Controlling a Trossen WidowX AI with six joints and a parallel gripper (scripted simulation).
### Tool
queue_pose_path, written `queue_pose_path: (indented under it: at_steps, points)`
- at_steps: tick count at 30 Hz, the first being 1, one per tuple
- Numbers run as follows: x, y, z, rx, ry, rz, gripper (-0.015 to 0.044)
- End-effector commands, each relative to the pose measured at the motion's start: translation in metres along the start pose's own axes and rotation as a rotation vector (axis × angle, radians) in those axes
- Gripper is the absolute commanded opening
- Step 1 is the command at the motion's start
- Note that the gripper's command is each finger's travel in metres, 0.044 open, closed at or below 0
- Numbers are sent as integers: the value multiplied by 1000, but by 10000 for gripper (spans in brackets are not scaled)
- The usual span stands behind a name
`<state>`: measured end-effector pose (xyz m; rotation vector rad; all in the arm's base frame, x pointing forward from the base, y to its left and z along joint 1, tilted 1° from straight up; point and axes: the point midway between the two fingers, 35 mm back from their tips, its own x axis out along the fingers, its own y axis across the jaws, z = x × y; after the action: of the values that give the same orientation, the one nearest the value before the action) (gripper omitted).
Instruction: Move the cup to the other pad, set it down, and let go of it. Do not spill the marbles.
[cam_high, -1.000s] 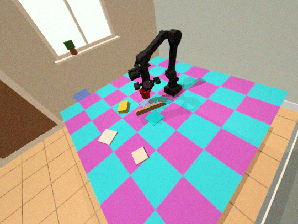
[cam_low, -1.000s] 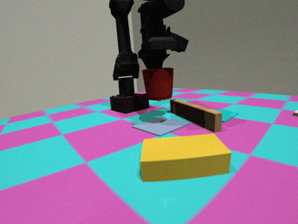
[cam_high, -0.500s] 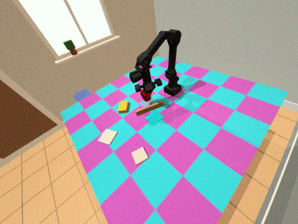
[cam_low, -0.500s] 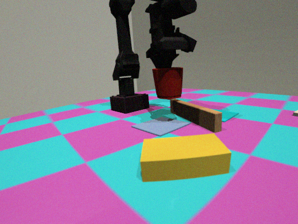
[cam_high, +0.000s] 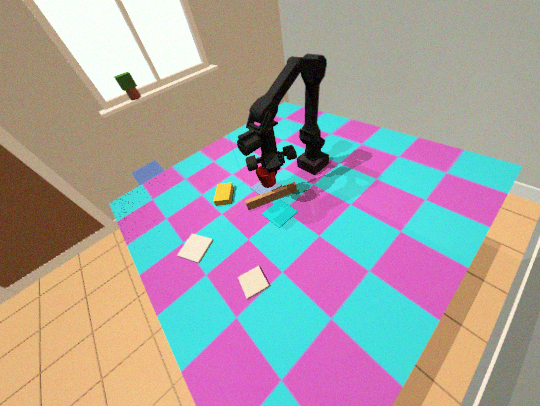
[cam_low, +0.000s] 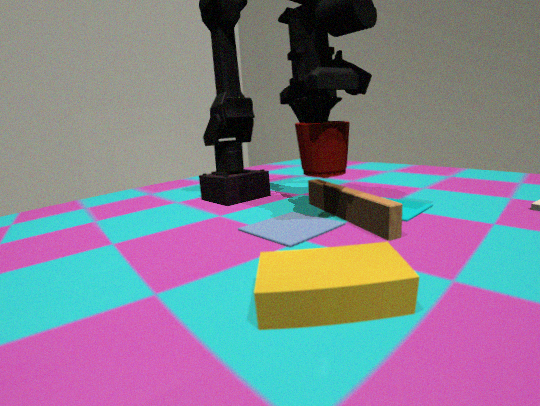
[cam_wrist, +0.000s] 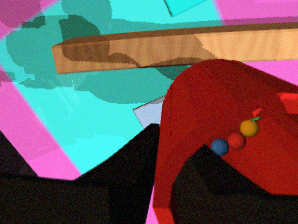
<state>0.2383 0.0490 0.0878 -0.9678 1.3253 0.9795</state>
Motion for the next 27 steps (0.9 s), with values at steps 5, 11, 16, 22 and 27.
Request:
queue_pose_path:
  at_steps: [5, 11, 16, 22, 27]
  points:
    - [-2, 1, 18, 5, -10, -2, 0]
    - [-2, 2, 30, 5, -11, -1, 0]
    - [-3, 3, 41, 5, -12, -1, 0]
    - [-3, 4, 54, 5, -13, -1, 0]
    - [-4, 6, 66, 5, -14, -1, 0]
